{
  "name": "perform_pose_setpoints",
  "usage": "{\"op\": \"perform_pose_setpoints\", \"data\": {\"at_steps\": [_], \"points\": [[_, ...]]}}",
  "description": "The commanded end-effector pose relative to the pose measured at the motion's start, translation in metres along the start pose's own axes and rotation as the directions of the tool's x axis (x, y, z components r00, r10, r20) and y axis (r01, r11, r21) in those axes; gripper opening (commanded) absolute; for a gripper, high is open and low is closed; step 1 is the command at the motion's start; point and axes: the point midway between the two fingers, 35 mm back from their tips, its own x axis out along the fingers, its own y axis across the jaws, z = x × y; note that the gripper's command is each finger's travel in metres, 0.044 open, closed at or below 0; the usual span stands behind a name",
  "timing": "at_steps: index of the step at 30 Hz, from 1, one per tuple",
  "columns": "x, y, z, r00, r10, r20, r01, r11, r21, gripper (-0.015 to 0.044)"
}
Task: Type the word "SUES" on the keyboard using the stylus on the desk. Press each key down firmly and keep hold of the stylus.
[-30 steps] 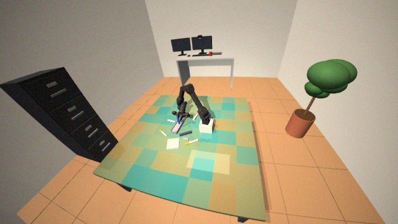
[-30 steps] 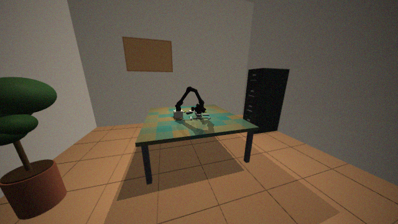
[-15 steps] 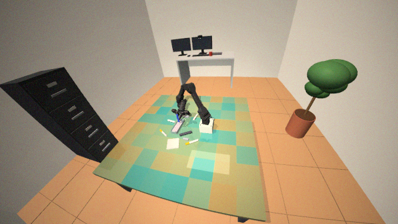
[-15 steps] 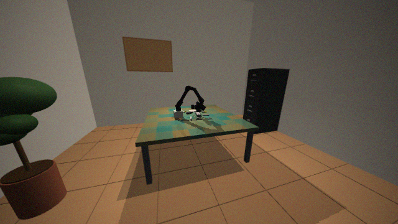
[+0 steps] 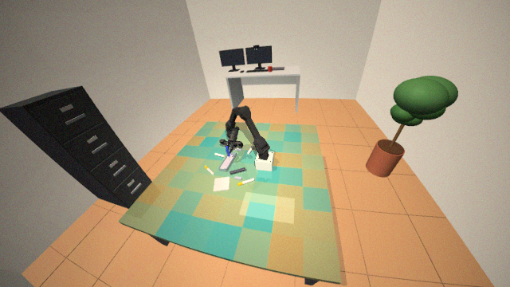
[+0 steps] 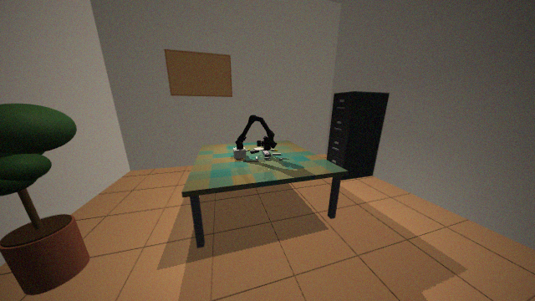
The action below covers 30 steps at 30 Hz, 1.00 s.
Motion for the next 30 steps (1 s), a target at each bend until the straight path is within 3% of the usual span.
{"op": "perform_pose_setpoints", "data": {"at_steps": [1,9,12,22,30], "points": [[-0.002,0.001,-0.002,1.0,0.003,0.006,-0.003,1.0,-0.007,0.0081],[0.0,0.0,0.0,1.0,0.0,0.0,0.0,1.0,-0.001,0.0065],[0.004,0.001,-0.003,1.0,0.001,0.003,-0.001,1.0,-0.001,0.0],[0.043,0.002,-0.031,1.0,0.005,0.003,-0.005,1.0,-0.008,0.0],[0.048,0.001,-0.031,1.0,0.004,0.002,-0.004,1.0,-0.008,0.0]]}}
